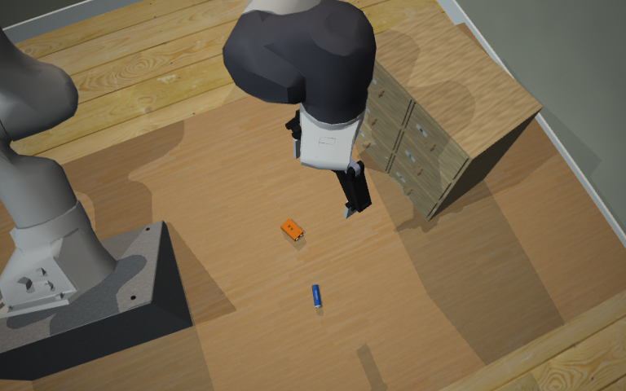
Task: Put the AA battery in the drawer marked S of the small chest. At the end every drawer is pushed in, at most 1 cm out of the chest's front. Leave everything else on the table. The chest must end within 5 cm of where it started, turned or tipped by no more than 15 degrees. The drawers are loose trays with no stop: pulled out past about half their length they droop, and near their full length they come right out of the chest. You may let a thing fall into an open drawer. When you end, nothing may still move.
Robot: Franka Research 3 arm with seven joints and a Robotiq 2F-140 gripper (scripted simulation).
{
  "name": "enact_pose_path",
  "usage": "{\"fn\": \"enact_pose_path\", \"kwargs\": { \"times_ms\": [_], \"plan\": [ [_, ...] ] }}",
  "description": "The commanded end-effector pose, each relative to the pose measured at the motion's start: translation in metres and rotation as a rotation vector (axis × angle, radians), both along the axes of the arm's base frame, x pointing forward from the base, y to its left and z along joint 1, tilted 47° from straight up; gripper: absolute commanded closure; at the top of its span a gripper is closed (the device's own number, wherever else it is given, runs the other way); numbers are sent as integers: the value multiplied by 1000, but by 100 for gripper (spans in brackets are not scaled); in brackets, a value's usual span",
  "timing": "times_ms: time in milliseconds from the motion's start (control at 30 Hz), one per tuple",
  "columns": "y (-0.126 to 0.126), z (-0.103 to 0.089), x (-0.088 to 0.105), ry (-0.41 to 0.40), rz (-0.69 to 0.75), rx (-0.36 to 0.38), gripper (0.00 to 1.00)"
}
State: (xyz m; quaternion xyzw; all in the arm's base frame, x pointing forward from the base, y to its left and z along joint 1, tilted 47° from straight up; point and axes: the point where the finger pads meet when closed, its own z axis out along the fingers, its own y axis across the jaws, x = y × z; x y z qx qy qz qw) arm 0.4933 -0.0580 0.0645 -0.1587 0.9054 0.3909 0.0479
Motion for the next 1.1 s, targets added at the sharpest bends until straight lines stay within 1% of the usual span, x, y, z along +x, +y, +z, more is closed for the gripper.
{"fn": "enact_pose_path", "kwargs": {
  "times_ms": [0, 200, 267, 400, 533, 667, 1067],
  "plan": [
    [15, 17, 0, 2, -6, 3, 0],
    [54, 58, -5, 5, -9, 3, 0],
    [54, 58, -5, 5, -9, 3, 0],
    [77, 83, -8, 6, -10, 3, 0],
    [91, 98, -9, 7, -11, 3, 0],
    [96, 103, -10, 7, -11, 3, 0],
    [98, 103, -9, -3, -21, 8, 0]
  ]
}}
